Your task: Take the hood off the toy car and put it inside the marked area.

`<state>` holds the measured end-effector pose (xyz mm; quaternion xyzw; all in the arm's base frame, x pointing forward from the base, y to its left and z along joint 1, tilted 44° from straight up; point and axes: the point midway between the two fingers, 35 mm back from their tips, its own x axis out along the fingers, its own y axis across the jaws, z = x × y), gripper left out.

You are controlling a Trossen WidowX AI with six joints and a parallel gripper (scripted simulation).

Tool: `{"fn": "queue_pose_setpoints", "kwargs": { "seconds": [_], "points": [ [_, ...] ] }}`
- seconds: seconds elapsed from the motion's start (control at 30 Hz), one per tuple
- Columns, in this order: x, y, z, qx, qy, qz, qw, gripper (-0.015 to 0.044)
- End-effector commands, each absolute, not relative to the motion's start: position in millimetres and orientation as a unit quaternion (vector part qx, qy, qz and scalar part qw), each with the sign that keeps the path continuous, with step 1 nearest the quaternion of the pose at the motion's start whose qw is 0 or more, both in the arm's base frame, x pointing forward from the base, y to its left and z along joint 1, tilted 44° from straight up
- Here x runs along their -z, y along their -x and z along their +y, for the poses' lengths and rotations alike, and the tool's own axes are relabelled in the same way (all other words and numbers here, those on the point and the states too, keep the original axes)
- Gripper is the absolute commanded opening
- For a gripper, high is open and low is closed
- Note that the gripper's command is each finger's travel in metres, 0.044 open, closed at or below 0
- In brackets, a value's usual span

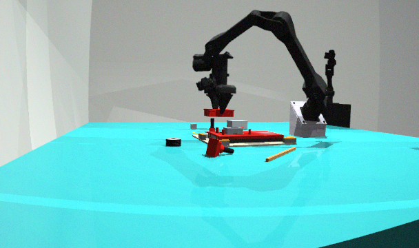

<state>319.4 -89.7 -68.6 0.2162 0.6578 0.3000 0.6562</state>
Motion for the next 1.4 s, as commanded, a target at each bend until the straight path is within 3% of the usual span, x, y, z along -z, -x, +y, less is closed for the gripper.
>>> {"fn": "queue_pose_setpoints", "kwargs": {
  "seconds": [0.0,1.37],
  "points": [
    [72.0,-317.3,-85.8,-0.3,-0.22,0.659,0.654,0.0],
    [92.6,-314.2,-64.9,-0.301,-0.221,0.658,0.654,0.0]
  ]
}}
